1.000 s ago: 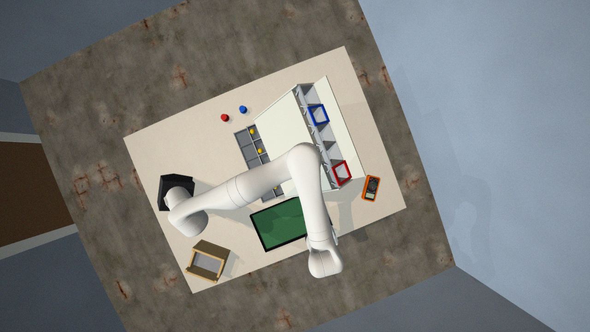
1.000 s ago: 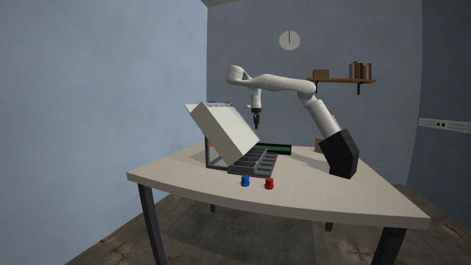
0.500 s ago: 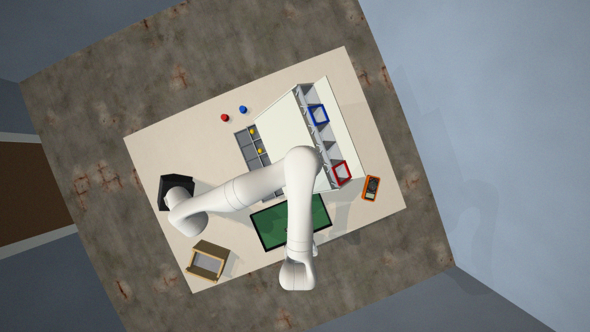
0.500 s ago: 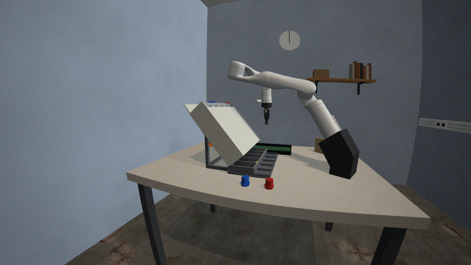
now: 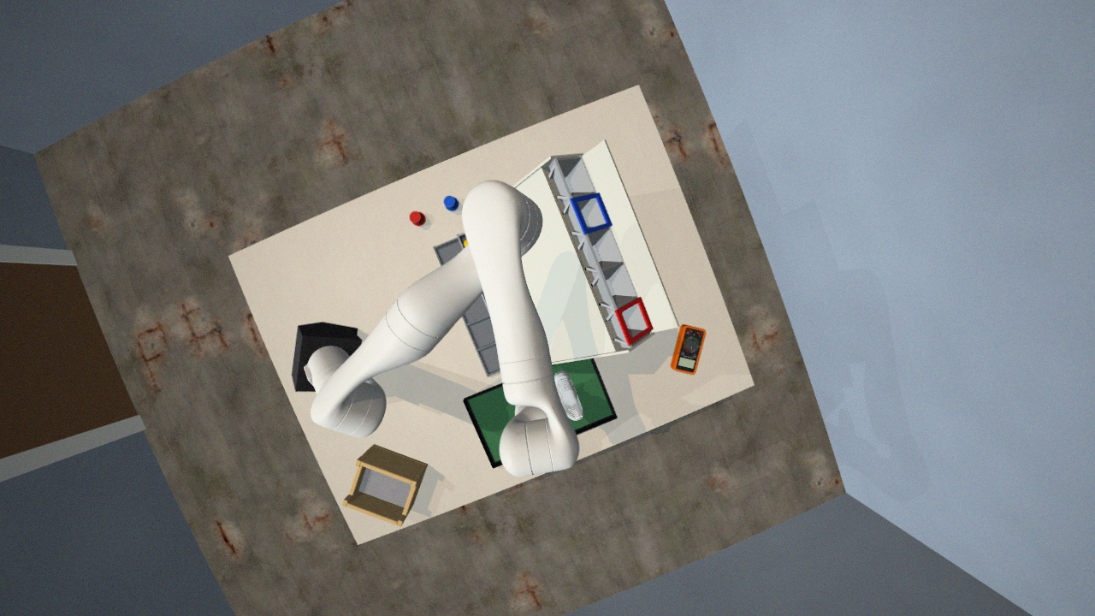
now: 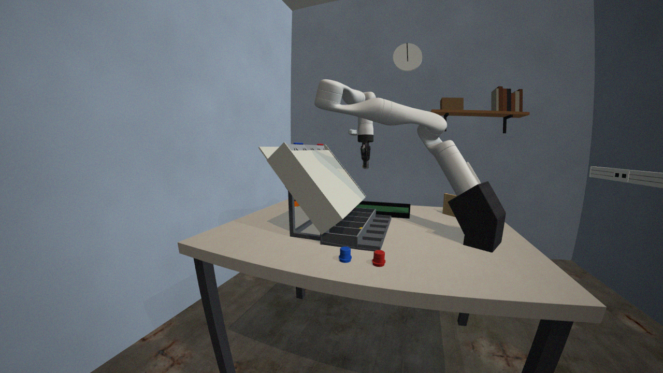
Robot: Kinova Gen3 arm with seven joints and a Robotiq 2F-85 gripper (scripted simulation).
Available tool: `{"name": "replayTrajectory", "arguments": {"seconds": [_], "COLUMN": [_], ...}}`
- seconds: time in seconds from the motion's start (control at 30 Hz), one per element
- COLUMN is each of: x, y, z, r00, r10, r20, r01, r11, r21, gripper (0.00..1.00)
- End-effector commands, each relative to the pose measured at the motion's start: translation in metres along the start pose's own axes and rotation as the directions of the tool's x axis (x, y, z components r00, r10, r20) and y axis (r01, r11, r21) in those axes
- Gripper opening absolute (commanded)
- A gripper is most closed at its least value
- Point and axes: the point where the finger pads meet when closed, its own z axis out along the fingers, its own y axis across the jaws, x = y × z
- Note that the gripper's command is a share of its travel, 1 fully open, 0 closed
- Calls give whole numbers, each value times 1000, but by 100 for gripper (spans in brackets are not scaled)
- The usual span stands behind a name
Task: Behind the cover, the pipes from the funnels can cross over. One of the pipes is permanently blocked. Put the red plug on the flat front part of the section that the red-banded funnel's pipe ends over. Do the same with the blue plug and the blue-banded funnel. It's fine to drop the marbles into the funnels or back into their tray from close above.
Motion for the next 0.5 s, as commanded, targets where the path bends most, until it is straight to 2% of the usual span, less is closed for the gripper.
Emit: {"name": "replayTrajectory", "arguments": {"seconds": [0.0,0.17,0.47], "x": [12,23,23], "y": [-65,-121,-124], "z": [-24,-46,-46], "r00": [1000,1000,1000], "r10": [12,12,12], "r20": [-5,-5,-5], "r01": [-12,-12,-12], "r11": [1000,1000,1000], "r21": [-1,-1,-1], "gripper": [0,0,0]}}
